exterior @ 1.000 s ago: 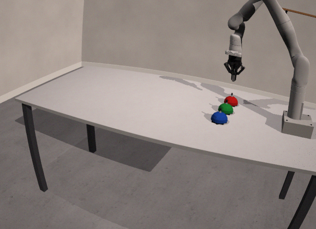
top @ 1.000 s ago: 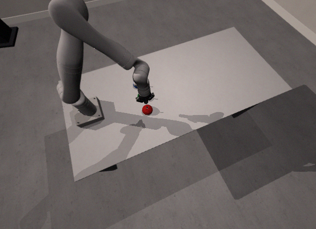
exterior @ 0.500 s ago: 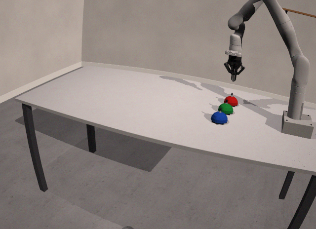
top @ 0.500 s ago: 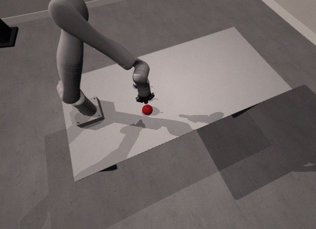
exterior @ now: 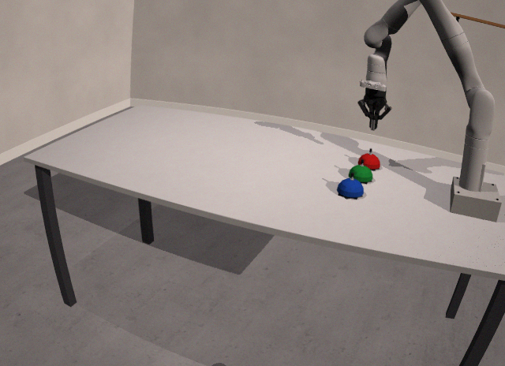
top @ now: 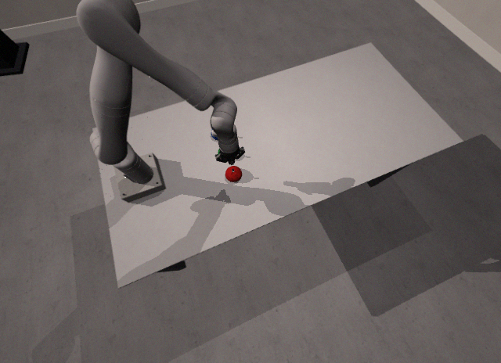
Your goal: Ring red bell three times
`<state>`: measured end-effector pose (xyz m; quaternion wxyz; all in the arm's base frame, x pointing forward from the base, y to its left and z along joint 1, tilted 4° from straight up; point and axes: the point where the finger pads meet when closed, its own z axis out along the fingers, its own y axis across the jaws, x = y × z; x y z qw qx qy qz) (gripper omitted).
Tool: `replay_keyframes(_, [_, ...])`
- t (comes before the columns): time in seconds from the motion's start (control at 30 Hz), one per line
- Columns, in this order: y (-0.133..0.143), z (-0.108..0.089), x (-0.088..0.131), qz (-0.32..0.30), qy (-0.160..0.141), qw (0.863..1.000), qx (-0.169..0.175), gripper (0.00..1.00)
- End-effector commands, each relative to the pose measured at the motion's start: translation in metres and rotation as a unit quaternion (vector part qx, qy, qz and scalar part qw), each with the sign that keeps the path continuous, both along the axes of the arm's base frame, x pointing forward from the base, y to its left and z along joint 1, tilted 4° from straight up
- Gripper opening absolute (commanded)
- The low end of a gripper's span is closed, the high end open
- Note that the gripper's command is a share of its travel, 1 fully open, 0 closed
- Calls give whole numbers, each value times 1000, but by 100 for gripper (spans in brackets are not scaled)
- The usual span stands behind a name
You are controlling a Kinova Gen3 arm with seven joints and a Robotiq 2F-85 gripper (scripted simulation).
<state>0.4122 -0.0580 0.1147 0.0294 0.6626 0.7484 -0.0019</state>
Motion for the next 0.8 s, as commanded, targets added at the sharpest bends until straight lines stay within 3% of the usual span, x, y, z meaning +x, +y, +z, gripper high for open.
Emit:
replay_keyframes(0.0, [-1,2,3,7,-5,1000,-3,0])
replay_keyframes(0.77, [-1,-4,1,7,-3,1000,-3,0])
